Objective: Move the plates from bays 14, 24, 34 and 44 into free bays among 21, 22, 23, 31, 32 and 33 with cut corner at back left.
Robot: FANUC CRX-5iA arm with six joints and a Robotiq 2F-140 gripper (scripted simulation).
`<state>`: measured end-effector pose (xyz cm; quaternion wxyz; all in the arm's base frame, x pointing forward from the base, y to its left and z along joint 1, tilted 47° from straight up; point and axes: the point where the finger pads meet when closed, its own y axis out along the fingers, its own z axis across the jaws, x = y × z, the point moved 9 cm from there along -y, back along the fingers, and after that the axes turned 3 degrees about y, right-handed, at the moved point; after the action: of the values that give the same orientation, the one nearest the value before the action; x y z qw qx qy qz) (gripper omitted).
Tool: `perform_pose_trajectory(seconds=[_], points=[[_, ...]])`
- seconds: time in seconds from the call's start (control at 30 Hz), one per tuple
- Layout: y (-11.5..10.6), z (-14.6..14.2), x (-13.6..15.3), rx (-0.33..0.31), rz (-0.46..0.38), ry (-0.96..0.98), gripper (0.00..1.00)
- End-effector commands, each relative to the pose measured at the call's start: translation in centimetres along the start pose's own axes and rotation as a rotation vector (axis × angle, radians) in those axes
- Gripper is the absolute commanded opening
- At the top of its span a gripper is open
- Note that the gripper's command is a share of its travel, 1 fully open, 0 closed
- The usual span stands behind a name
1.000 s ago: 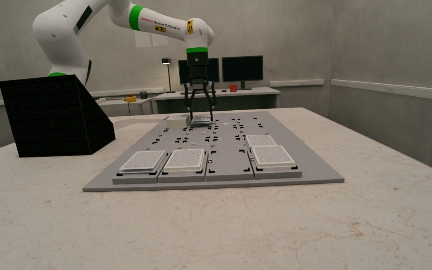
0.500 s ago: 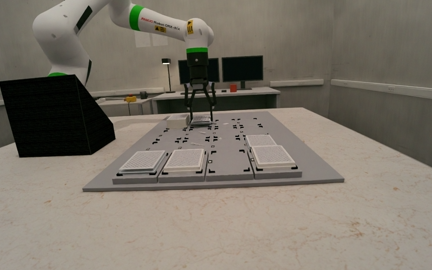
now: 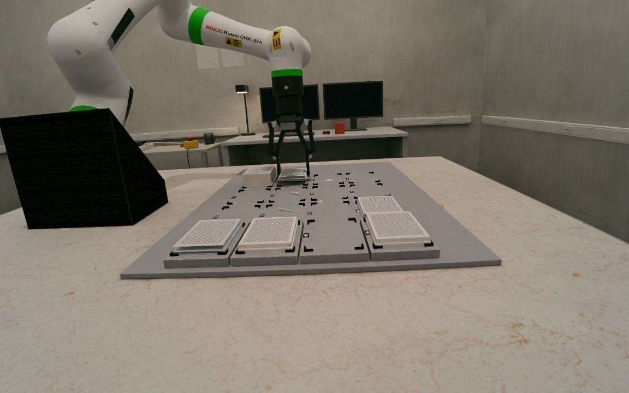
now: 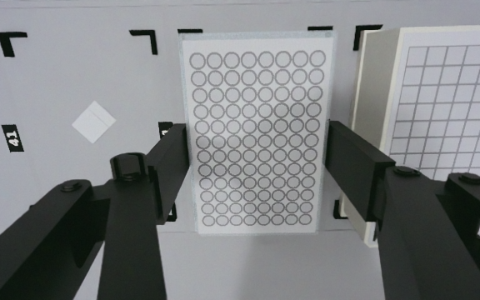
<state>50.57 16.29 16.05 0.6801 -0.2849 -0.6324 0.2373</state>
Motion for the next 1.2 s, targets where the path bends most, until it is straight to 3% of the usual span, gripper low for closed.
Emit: perform_pose_trajectory(seconds=[0.0,1.17], points=[[-0.09,-0.05,-0.01,-0.002,0.0,0.0,0.1],[0.44,-0.05,-0.01,-0.002,0.0,0.0,0.1]])
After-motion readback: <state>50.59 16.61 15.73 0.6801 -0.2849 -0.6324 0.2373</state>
